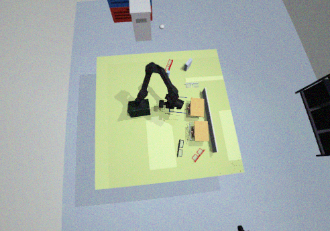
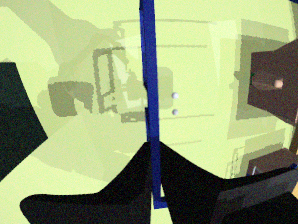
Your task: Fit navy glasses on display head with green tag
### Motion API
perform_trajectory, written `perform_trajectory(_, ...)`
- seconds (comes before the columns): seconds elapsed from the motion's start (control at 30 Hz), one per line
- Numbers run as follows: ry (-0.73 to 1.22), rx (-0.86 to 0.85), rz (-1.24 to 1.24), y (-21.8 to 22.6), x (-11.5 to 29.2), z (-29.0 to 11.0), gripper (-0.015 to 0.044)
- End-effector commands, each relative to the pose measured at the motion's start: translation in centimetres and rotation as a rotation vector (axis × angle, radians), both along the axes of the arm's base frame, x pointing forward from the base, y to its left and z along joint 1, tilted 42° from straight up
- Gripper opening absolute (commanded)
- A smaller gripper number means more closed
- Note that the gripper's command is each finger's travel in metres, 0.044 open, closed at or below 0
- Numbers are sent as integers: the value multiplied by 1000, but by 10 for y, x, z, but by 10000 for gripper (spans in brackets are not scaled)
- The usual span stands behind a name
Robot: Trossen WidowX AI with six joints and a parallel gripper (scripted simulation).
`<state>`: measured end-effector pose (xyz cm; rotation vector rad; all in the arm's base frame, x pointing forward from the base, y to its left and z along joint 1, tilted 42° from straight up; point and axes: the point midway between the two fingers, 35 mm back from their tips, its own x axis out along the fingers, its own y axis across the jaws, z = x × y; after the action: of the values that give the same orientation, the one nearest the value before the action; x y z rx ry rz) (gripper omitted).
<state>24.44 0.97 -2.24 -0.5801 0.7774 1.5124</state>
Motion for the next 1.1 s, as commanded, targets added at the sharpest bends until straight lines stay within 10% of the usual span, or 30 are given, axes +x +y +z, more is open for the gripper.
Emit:
perform_trajectory(0.0,-3,9,-9,4,-2,-3,0)
perform_trajectory(1.07,-2,15,-9,28,-6,-29,0)
